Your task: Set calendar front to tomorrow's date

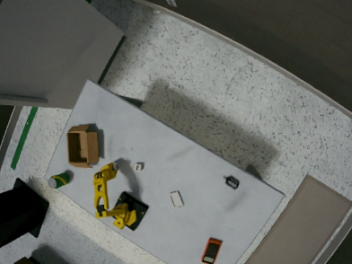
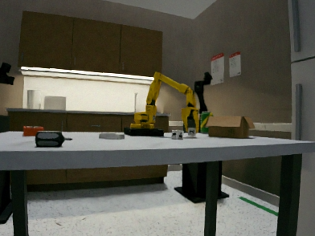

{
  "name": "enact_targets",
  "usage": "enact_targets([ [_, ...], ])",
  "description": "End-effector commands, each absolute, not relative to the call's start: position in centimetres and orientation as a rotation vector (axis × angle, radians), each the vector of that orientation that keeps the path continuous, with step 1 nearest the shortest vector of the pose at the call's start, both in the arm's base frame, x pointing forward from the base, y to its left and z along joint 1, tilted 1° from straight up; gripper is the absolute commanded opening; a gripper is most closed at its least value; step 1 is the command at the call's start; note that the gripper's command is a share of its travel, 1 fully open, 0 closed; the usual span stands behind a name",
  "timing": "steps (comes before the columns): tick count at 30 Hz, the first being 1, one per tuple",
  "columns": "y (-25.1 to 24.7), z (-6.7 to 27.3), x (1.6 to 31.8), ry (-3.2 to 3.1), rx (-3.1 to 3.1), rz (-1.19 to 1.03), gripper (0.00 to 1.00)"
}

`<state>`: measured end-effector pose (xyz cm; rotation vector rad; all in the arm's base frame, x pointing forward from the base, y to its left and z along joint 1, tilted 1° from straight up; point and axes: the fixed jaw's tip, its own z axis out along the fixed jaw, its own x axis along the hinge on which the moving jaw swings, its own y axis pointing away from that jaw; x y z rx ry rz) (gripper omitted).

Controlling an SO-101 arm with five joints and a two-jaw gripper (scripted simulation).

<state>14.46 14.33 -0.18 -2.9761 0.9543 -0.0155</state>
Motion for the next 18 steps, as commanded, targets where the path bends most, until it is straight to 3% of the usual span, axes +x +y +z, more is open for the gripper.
enact_targets([
  [1,14.05,-0.94,13.95,0.966,-3.002,0.009,0.0],
  [18,14.05,-1.3,13.95,0.966,-3.002,0.009,0.0],
])
